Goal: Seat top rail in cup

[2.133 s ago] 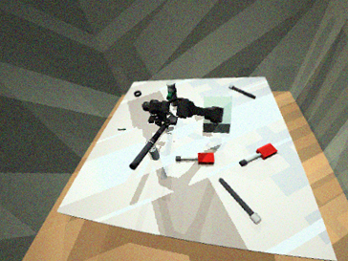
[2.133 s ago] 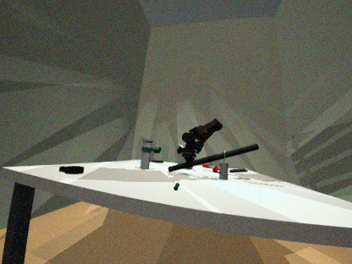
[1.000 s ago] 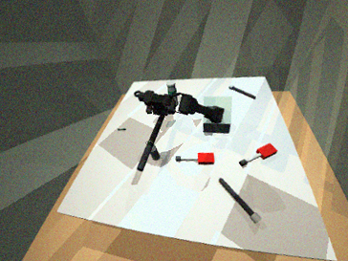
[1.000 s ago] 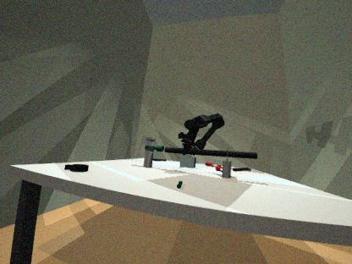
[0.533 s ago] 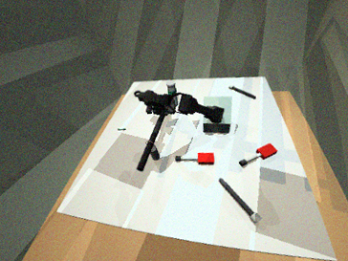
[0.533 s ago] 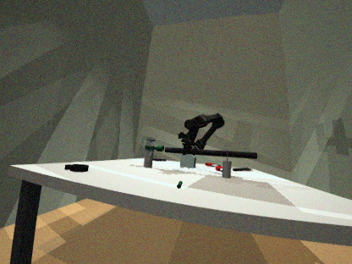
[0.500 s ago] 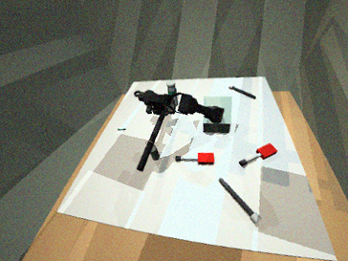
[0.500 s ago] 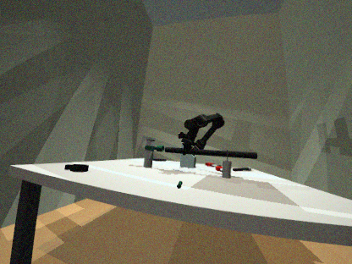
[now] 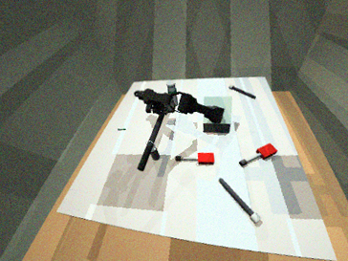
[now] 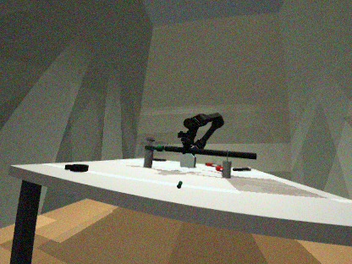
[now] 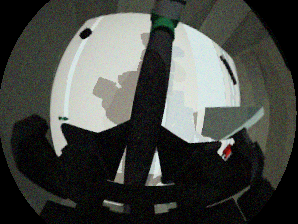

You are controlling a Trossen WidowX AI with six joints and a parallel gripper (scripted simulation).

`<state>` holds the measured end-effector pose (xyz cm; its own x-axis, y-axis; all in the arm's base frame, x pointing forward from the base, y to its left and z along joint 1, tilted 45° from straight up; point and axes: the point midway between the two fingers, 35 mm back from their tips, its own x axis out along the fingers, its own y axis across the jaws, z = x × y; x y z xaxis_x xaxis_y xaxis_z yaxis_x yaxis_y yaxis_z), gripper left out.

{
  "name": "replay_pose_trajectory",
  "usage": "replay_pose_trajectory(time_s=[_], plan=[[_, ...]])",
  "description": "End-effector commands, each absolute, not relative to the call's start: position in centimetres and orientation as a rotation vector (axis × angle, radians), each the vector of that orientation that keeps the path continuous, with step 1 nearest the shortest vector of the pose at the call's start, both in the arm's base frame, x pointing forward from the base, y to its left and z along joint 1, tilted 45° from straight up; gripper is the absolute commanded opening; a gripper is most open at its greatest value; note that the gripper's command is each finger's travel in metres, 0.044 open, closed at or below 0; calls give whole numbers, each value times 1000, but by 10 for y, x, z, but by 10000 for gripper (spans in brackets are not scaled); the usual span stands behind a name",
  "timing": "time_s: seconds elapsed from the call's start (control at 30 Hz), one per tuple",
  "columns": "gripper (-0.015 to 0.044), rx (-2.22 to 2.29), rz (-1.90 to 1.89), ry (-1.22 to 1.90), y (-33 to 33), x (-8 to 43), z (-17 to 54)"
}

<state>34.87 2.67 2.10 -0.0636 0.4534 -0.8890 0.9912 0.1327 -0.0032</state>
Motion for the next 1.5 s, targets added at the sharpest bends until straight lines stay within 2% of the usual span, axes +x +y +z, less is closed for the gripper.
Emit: replay_pose_trajectory(time_s=[0.0,1.47], plan=[[0,1430,-877,1622,20,351,20],[0,1435,-873,1646,15,348,5]])
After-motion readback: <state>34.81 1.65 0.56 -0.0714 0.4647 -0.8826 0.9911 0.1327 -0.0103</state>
